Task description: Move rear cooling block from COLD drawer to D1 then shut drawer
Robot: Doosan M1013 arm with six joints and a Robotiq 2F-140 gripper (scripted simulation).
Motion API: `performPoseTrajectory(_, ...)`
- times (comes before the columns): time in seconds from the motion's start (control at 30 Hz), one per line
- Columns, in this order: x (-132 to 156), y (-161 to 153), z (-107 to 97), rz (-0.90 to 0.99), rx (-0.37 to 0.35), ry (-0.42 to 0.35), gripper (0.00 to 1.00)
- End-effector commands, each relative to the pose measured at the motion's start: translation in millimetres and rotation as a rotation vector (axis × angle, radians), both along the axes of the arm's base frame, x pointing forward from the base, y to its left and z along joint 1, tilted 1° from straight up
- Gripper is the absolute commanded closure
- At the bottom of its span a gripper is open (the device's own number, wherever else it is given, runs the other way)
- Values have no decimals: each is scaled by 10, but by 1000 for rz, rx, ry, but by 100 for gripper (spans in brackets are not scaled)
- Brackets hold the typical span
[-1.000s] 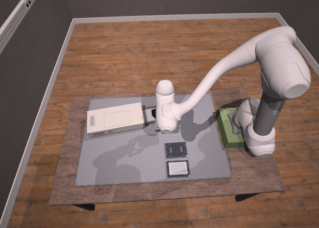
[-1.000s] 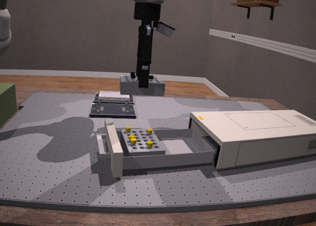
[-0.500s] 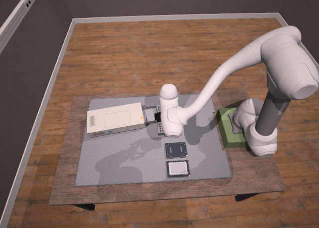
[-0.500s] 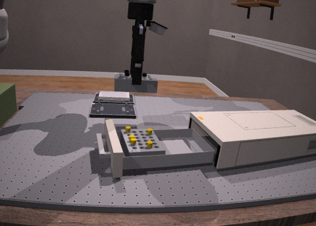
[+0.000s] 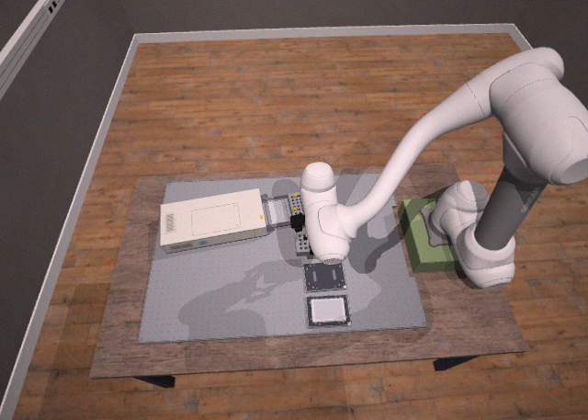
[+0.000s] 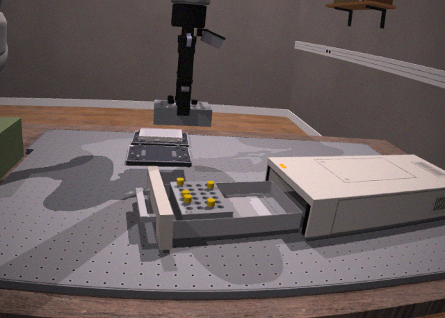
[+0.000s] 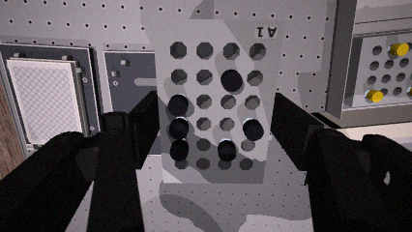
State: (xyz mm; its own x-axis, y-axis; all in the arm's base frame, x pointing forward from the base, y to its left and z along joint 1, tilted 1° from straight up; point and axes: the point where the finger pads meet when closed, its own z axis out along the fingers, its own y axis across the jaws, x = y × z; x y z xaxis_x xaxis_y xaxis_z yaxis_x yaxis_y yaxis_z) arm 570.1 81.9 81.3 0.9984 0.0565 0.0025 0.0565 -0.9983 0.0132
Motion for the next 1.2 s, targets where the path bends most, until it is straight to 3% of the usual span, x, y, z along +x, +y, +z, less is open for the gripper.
performPoseTrajectory(0.0,-40,73,6,0,0,-1,90)
performPoseTrajectory(1.17,-480,774,-5,0,1,-1,90)
